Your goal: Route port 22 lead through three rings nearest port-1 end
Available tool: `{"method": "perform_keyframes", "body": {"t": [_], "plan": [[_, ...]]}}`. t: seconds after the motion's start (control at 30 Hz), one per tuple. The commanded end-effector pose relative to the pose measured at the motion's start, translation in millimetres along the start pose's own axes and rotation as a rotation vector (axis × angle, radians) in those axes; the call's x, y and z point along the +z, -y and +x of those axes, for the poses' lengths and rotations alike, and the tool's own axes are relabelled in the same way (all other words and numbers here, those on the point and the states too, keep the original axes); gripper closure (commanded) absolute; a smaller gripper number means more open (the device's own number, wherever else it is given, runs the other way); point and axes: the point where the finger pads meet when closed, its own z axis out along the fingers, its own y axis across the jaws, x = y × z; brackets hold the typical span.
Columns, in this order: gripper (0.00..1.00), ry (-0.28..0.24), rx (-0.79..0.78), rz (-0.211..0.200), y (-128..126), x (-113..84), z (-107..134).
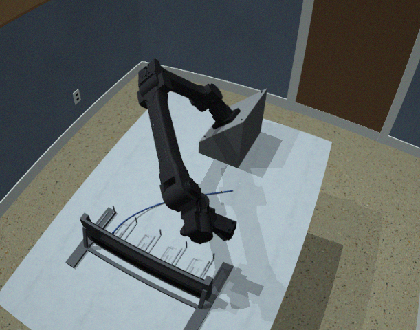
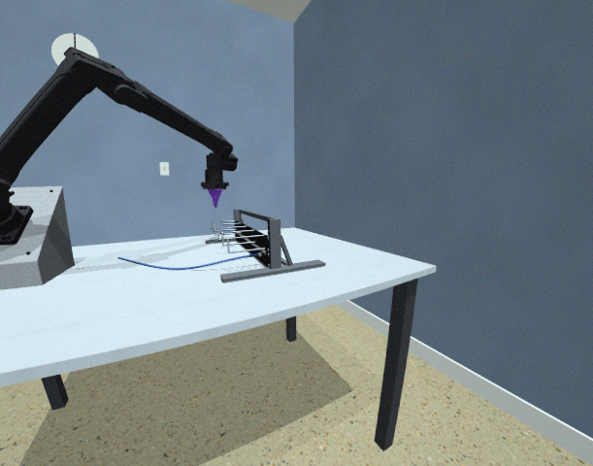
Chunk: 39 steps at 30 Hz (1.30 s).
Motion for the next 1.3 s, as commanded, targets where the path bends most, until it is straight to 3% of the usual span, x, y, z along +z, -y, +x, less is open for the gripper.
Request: {"method": "perform_keyframes", "body": {"t": [0.0,1.27], "plan": [[1.0,0.029,0.028,0.073,19.4,-45.8,-4.0],[1.0,0.026,0.023,0.068,18.4,-42.2,-7.0]]}}
